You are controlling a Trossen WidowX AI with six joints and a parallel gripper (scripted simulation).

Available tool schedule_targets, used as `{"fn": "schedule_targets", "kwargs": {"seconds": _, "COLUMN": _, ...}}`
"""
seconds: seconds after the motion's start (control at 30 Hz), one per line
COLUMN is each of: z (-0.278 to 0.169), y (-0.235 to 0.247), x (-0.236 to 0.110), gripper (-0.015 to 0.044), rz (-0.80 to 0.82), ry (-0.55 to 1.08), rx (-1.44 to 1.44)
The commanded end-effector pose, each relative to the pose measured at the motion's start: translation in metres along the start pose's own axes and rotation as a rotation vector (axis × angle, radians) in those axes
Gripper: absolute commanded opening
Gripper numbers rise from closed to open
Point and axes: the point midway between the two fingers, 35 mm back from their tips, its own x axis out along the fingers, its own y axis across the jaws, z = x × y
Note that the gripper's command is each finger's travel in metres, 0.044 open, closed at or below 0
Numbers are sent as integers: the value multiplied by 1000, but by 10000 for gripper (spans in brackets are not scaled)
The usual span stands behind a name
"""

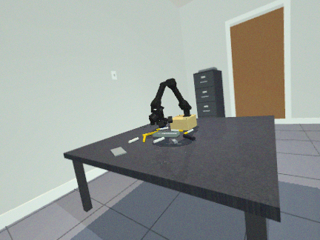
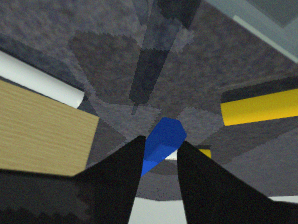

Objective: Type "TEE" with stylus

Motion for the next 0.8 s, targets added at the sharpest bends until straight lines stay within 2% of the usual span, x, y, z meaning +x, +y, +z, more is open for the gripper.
{"fn": "schedule_targets", "kwargs": {"seconds": 0.0, "z": 1, "y": -1, "x": -5, "gripper": 0, "rz": -58, "ry": 24, "rx": -83}}
{"fn": "schedule_targets", "kwargs": {"seconds": 0.77, "z": 18, "y": -2, "x": 15, "gripper": 0, "rz": -58, "ry": 24, "rx": -83}}
